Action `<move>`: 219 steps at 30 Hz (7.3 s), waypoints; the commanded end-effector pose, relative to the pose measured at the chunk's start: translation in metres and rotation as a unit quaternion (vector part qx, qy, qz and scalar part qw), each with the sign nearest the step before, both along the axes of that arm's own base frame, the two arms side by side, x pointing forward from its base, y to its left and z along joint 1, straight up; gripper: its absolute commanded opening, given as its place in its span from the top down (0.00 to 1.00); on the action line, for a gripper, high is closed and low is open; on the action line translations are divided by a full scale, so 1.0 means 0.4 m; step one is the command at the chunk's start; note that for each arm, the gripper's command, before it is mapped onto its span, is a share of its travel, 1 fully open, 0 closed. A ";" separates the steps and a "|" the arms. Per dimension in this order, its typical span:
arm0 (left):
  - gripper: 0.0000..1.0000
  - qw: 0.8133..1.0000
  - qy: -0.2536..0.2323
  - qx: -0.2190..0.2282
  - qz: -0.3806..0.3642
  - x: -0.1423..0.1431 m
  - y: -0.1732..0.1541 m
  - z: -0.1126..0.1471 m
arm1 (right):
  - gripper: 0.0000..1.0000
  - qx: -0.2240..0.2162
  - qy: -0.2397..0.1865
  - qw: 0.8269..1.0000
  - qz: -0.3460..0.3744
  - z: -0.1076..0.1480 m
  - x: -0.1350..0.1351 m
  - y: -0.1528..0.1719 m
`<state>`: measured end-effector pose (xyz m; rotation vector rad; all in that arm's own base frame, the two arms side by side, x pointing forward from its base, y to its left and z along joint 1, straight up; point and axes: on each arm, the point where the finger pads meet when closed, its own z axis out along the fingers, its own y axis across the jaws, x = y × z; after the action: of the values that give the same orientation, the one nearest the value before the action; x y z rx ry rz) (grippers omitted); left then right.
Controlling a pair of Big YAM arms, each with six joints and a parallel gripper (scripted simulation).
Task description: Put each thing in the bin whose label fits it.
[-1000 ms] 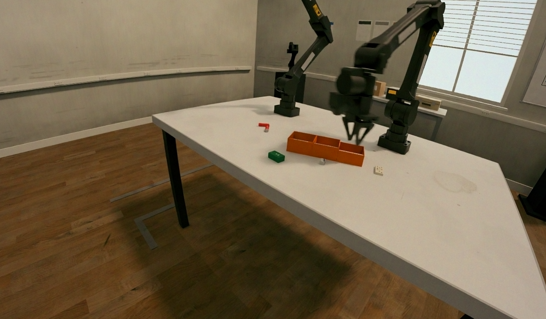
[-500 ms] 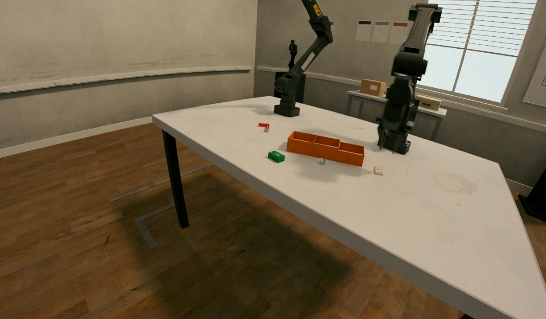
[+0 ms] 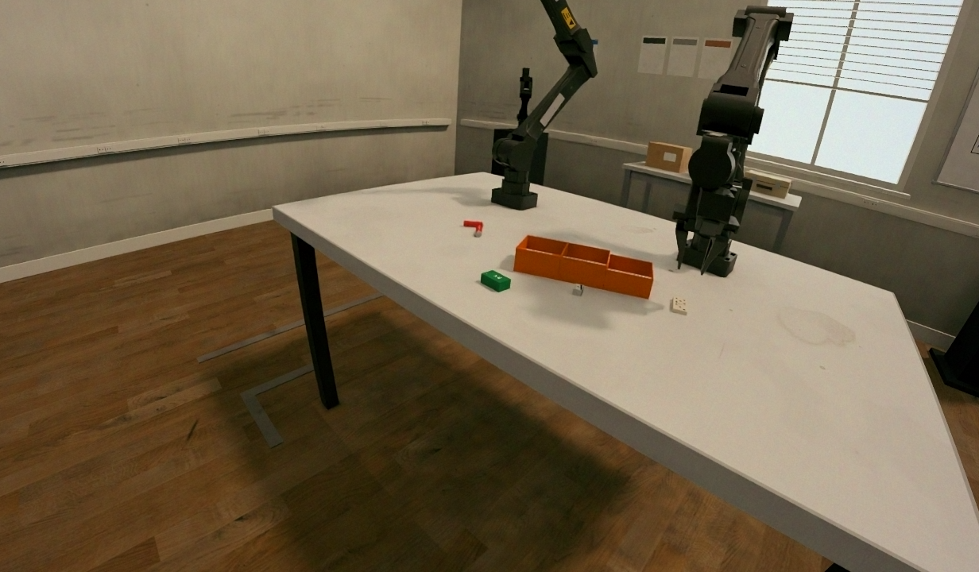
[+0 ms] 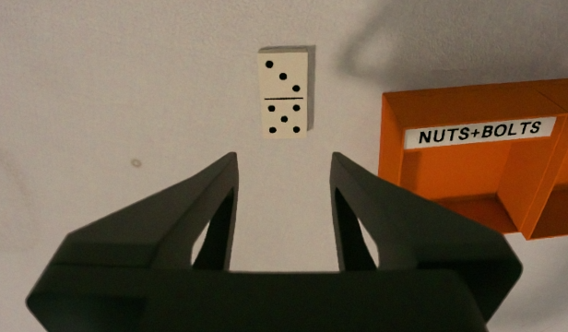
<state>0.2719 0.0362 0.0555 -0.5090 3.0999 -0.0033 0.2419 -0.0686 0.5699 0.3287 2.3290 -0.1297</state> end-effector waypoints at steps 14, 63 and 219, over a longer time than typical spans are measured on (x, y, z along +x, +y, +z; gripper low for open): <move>0.61 1.000 -0.015 0.003 0.015 0.025 0.005 0.021 | 0.00 -0.015 -0.044 0.999 0.008 0.082 -0.017 0.013; 0.61 1.000 -0.012 0.003 0.015 0.027 0.005 -0.154 | 0.00 -0.015 -0.044 0.999 0.008 0.082 -0.017 0.013; 0.80 0.851 -0.004 0.005 -0.526 0.165 -0.675 0.018 | 0.00 -0.015 -0.044 0.999 0.008 0.082 -0.017 0.013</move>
<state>0.3363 -0.2264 0.0523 1.0045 2.9898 0.0242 0.2419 -0.0686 0.5699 0.3287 2.3290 -0.1297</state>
